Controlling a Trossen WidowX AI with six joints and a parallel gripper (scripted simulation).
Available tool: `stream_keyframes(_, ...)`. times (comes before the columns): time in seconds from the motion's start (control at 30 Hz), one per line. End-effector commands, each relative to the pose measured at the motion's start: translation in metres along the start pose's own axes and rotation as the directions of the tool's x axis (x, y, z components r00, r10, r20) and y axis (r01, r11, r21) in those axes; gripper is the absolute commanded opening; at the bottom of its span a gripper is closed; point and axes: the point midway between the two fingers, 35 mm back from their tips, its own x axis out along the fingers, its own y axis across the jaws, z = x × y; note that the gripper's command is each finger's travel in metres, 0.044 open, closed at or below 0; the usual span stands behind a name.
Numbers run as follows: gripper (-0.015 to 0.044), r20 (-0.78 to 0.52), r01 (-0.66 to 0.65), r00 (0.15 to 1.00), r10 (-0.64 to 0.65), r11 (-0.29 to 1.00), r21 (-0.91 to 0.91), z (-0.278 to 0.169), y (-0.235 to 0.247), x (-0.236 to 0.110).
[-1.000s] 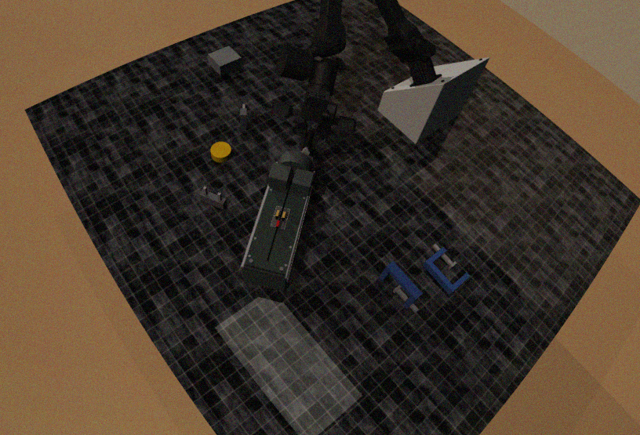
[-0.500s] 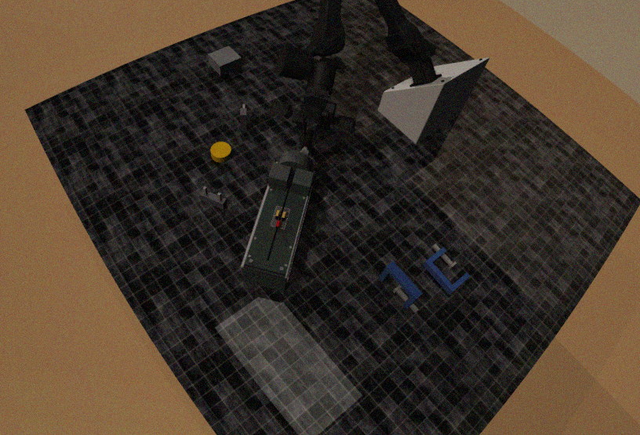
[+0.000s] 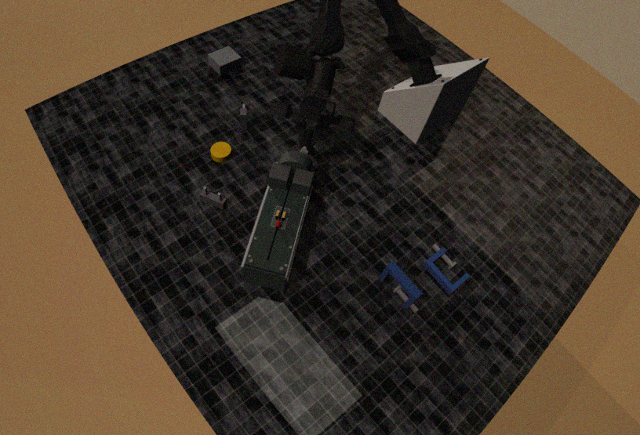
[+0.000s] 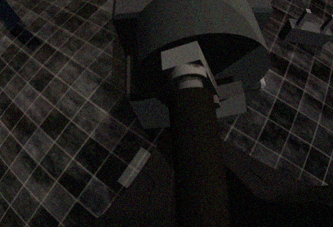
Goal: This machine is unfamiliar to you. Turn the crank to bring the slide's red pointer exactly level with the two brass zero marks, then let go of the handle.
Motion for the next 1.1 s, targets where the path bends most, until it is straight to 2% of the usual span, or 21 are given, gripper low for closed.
stream_keyframes(0.0,0.0000,0.002,0.003,1.000,-0.003,1.000,0.000,0.000,-0.001,0.000)
stream_keyframes(0.17,0.0000,0.002,0.003,1.000,-0.003,1.000,0.000,0.000,-0.001,0.000)
stream_keyframes(0.73,0.0440,0.002,0.003,1.000,-0.003,1.000,0.000,0.000,-0.001,0.000)
stream_keyframes(1.07,0.0440,0.003,0.000,1.000,0.000,1.000,0.002,0.033,0.000,-0.033)
